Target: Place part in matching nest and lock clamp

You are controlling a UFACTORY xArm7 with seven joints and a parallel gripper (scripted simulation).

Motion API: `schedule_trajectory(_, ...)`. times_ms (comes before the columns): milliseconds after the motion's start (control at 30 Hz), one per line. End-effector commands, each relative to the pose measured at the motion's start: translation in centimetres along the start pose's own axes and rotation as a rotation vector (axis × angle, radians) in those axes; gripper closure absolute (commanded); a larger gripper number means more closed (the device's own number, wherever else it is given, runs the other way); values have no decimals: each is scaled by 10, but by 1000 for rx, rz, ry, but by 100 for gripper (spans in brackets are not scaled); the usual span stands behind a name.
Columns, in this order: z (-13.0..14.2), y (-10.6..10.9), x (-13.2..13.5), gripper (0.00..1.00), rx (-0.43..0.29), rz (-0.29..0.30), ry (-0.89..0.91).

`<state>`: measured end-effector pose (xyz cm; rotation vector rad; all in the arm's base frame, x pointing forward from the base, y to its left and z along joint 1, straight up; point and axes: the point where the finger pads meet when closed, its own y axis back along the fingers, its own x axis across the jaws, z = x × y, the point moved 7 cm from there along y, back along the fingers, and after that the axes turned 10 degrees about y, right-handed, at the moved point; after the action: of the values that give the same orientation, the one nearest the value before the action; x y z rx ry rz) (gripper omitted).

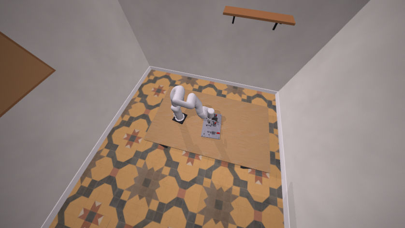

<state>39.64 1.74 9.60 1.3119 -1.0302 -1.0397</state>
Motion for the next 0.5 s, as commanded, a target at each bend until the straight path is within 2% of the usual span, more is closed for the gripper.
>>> schedule_trajectory(0,-1,1,2,100,4,3,-10)
schedule_trajectory(467,-4,1,-15,100,4,3,-10)
